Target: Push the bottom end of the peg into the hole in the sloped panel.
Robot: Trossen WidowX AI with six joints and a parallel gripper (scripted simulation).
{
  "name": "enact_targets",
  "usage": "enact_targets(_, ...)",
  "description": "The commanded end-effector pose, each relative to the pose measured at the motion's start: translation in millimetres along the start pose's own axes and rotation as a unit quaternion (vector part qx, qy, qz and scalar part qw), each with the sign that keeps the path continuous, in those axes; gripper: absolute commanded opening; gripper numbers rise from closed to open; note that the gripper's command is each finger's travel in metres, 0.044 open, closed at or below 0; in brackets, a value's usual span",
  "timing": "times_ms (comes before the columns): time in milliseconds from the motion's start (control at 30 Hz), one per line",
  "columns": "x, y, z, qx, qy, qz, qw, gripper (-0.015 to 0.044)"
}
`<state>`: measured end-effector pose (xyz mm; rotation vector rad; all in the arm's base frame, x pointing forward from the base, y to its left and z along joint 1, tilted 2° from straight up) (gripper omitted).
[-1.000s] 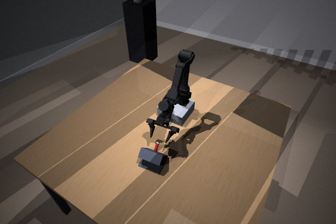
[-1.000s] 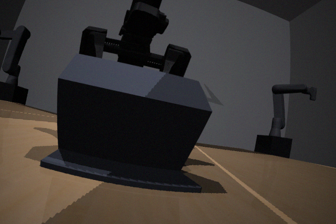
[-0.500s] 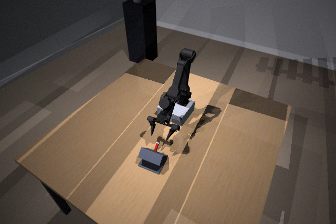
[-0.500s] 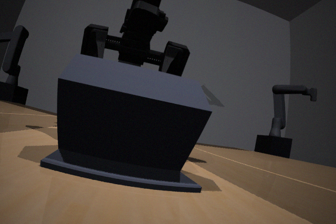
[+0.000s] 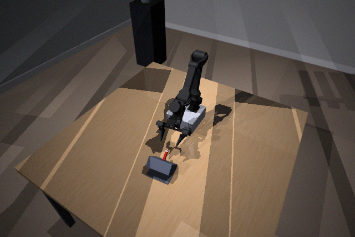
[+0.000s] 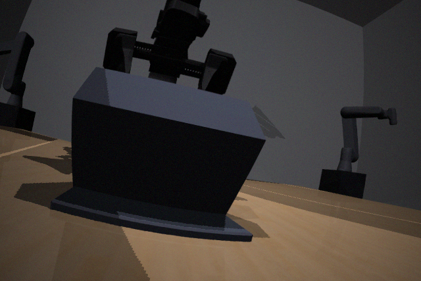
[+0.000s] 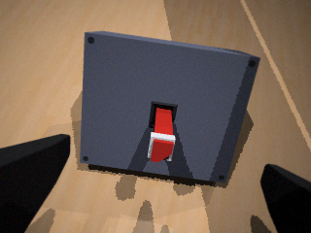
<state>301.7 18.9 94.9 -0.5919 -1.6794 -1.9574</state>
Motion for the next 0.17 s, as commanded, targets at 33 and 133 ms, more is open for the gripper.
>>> enact_targets(33,4.7,-0.3,0.1,0.001,0.002,0.000,1.000,0.0440)
enact_targets(133,7.1,-0.2,0.1,0.001,0.002,0.000,1.000,0.0440)
Point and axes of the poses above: the point midway between the two fingers, 35 mm back from their tips, its own x axis back along the fingers, its own z axis across the jaws, y = z × x, the point moved 4 cm from there along x, back along the fingers, and after that the axes turned 9 degrees about -x, right-handed, at the moved point
